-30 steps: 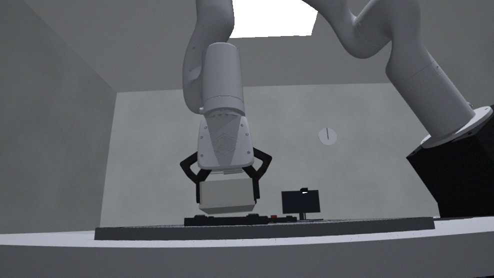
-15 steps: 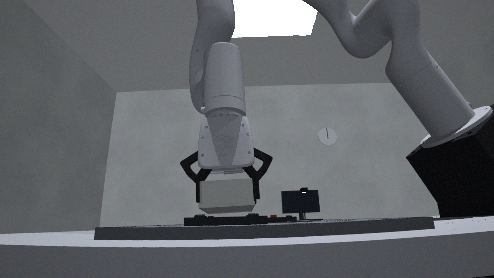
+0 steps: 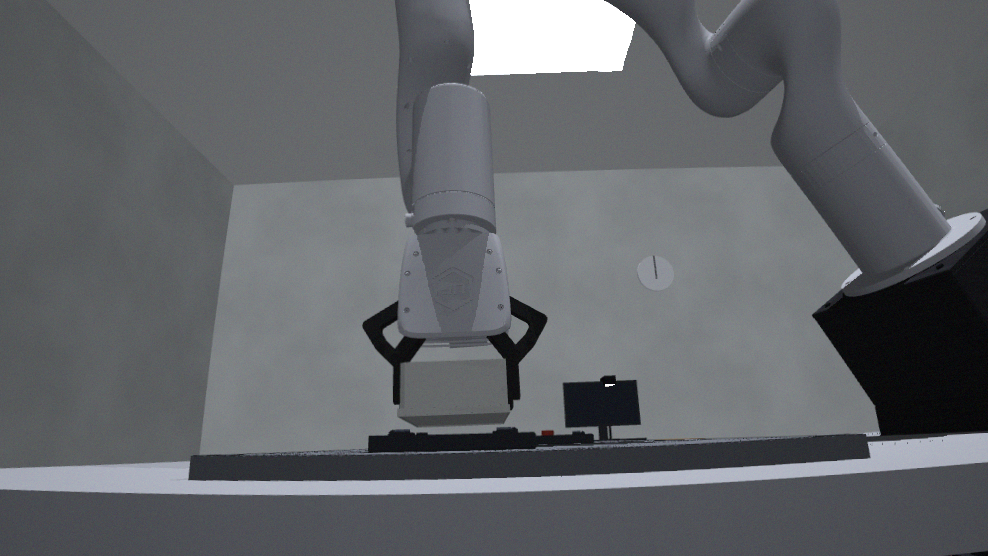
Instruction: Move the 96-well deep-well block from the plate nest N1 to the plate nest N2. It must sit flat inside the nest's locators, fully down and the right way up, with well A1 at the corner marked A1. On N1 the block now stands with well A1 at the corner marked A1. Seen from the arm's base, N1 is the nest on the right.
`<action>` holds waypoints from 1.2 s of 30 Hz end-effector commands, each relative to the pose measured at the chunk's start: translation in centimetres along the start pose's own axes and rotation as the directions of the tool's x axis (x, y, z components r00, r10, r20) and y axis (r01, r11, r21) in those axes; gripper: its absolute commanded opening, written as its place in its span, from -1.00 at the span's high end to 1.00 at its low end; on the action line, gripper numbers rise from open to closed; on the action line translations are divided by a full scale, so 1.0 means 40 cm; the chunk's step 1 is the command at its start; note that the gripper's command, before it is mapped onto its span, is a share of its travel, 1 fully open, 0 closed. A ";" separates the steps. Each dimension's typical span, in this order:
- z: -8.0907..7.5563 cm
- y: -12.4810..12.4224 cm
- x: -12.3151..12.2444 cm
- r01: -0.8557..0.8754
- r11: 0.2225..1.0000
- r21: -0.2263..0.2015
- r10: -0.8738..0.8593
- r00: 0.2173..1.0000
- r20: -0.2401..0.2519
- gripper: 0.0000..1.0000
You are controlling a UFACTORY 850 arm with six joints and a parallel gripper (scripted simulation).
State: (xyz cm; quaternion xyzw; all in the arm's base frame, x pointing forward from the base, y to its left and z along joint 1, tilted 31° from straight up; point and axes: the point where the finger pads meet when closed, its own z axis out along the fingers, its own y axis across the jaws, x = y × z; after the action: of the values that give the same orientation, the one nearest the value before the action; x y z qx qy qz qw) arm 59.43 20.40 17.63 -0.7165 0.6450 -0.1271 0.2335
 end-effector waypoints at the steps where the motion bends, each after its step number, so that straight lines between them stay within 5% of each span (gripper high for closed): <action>1: -0.001 -0.002 -0.001 0.002 1.000 0.016 -0.001 0.999 -0.035 1.00; 36: 0.008 -0.003 -0.001 0.002 1.000 0.016 -0.001 0.999 -0.035 1.00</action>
State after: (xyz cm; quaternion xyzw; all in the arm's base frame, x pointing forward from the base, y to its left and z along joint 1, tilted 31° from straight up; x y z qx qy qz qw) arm 59.62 20.46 17.34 -0.7129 0.6472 -0.1444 0.2279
